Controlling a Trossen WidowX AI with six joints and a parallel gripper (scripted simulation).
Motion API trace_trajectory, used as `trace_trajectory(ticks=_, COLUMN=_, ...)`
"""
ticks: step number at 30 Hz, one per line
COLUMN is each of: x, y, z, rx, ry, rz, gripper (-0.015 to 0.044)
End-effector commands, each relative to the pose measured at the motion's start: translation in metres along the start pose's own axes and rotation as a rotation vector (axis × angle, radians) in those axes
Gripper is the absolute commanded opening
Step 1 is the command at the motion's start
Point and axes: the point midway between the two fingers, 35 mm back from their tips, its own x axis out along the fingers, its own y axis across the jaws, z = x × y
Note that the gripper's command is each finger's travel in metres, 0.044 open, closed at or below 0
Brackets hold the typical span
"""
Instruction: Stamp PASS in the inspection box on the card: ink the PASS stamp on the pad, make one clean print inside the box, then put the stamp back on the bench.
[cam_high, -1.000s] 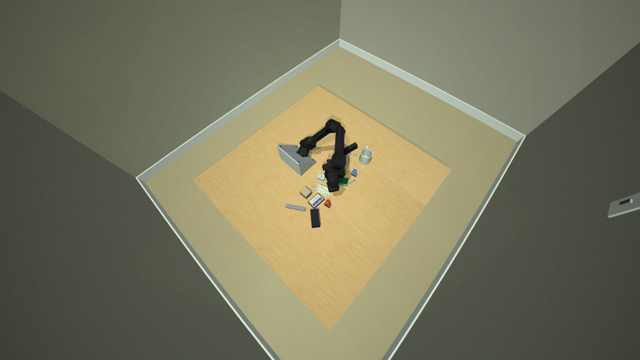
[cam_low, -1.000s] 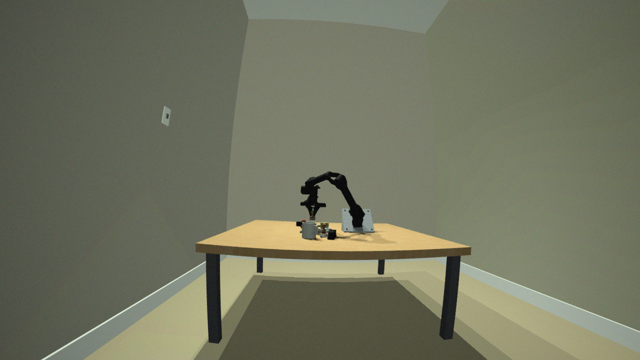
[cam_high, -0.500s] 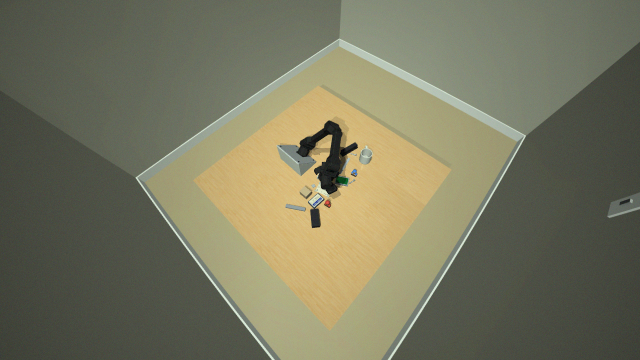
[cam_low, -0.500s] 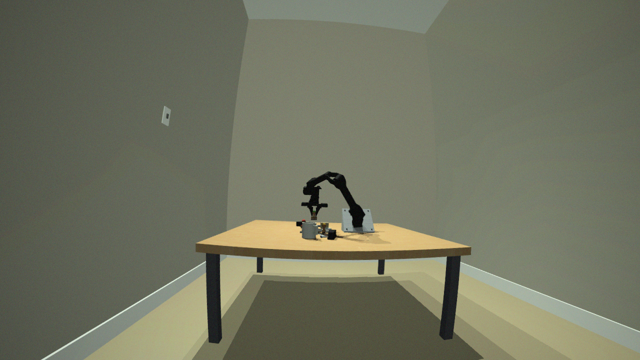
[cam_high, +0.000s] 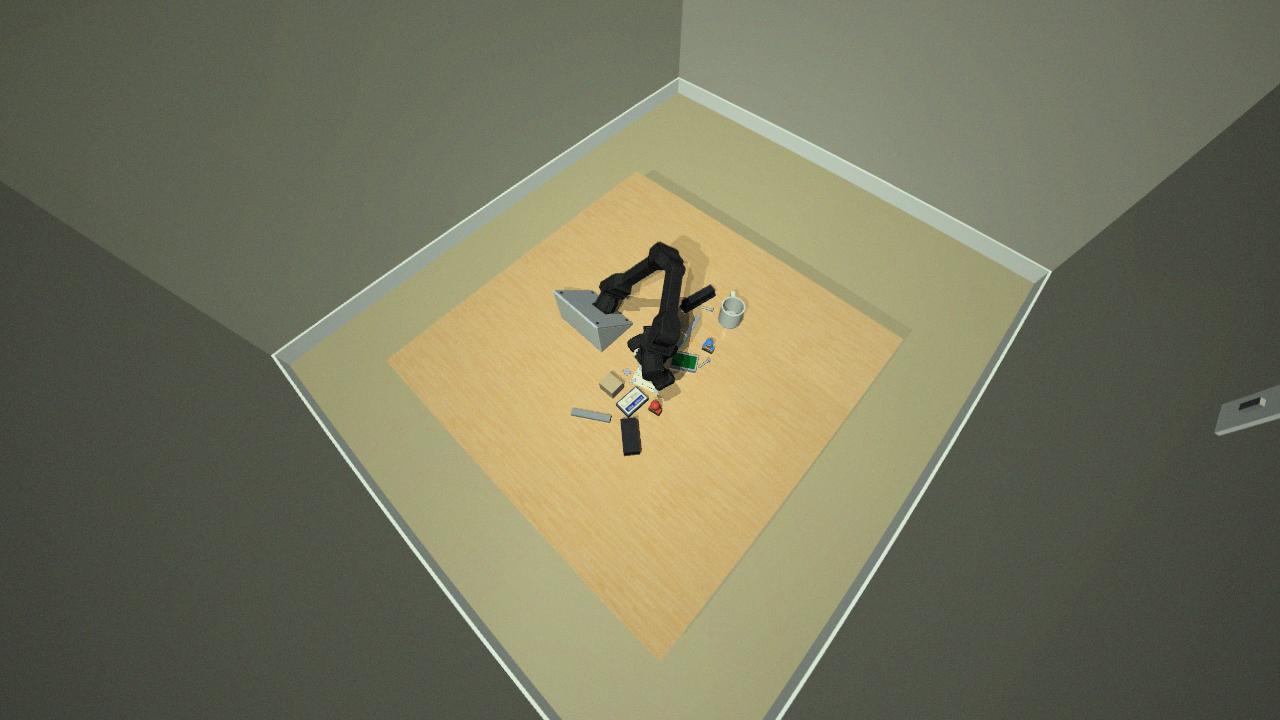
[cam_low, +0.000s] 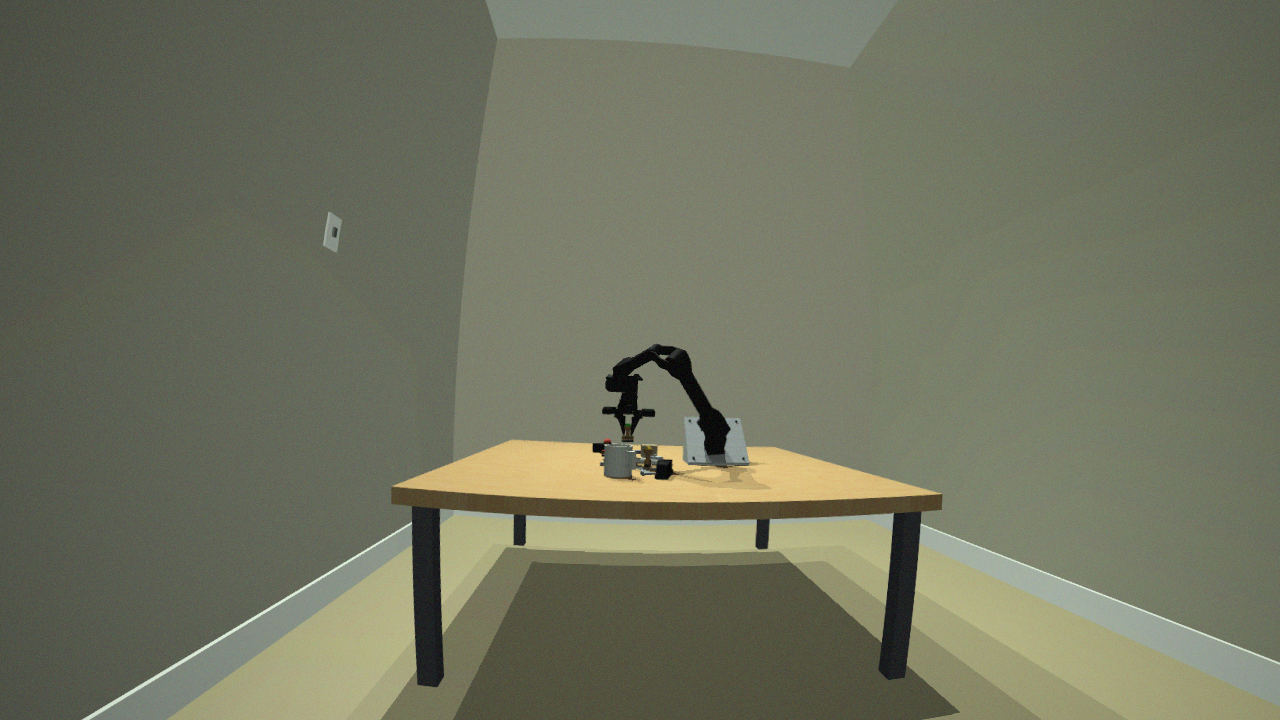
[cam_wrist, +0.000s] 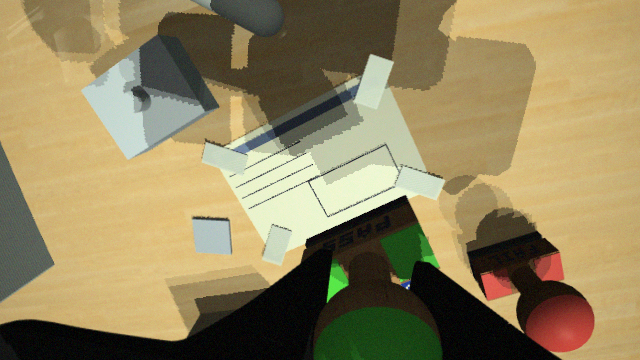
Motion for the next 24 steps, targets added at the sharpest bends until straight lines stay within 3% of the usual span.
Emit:
trace_trajectory(ticks=1, x=0.005, y=0.001, z=0.0, rx=0.006, ry=-0.005, rz=0.004, gripper=0.0)
trace_trajectory(ticks=24, x=0.02, y=0.001, z=0.0, rx=0.004, ry=-0.008, rz=0.002, gripper=0.0)
